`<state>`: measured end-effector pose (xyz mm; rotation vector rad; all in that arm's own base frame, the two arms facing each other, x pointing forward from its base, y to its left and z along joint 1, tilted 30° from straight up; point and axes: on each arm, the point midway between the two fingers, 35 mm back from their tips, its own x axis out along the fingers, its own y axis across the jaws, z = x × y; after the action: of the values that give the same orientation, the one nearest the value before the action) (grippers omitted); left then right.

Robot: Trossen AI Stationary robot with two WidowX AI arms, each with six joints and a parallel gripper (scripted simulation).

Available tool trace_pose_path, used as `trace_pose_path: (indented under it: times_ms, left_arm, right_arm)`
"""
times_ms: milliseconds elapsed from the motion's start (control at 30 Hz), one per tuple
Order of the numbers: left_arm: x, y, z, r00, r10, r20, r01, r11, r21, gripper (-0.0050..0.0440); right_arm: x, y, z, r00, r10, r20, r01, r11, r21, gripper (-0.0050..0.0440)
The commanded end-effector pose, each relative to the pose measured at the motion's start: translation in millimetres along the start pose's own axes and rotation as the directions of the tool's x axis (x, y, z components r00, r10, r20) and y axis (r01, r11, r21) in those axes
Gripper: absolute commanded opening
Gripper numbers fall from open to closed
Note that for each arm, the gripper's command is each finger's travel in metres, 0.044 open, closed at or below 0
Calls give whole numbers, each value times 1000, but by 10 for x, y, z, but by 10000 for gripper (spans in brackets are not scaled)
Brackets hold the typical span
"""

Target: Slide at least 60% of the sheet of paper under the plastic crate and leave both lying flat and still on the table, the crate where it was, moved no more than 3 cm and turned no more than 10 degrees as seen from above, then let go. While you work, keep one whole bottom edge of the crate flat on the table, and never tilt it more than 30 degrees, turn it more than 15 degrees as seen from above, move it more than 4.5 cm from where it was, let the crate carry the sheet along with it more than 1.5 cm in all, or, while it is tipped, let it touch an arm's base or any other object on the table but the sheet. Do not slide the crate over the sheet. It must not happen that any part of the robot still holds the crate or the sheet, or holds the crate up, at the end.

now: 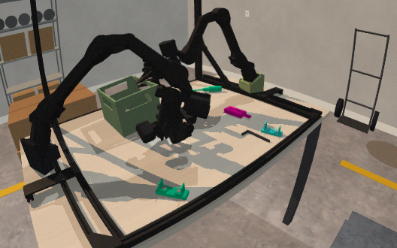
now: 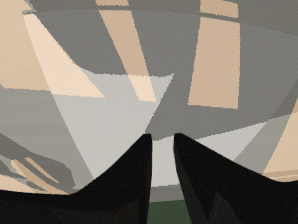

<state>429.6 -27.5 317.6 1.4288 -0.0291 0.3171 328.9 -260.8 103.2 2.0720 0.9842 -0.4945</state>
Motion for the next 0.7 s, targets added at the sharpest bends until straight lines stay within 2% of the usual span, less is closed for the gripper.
trace_pose_path:
  times_ms: [0, 667]
  left_arm:
    - [-18, 335, 9, 996, 84, 1, -84, 996, -23, 0]
    - [-18, 335, 9, 996, 84, 1, -84, 996, -23, 0]
  right_arm:
    - [59, -6, -6, 1000, -8, 1, 8, 1000, -6, 60]
    - [103, -14, -91, 1000, -8, 1, 8, 1000, -6, 60]
